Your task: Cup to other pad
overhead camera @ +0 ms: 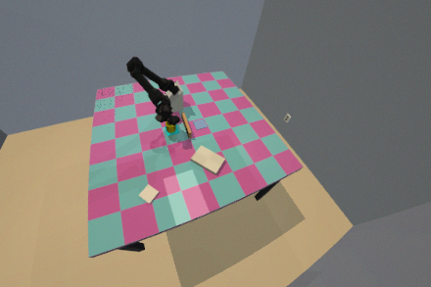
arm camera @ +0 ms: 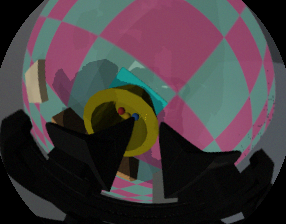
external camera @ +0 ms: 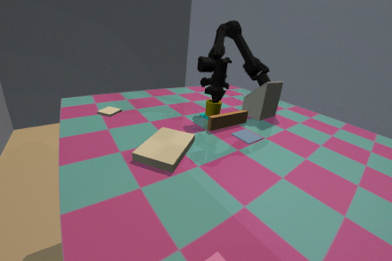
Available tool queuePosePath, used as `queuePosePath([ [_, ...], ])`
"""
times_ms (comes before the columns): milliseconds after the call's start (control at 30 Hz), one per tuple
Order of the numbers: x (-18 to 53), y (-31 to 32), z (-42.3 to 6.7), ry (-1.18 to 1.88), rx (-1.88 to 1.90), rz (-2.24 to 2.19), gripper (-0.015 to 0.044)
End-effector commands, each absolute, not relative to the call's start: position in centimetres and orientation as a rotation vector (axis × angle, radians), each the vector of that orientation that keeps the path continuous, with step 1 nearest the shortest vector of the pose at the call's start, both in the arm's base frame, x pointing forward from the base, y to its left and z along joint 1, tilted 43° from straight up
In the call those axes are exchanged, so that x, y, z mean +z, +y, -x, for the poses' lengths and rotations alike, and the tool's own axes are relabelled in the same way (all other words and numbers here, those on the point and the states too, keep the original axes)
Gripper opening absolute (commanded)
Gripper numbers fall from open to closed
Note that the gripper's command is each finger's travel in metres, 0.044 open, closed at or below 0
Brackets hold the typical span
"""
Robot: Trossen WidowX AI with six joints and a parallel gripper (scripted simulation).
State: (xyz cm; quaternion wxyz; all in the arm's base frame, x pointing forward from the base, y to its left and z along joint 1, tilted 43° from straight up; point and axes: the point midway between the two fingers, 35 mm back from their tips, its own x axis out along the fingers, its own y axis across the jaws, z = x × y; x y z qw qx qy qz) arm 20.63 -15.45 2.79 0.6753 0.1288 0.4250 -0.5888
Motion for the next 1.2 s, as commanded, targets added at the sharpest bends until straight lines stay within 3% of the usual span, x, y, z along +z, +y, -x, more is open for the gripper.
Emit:
queuePosePath([
  [0,3.1,-15.1,-20.8,0.95,-1.322,-0.293,0.0146],
  [1167,5.7,-12.1,-20.8,0.958,-1.318,-0.293,0.0146],
])
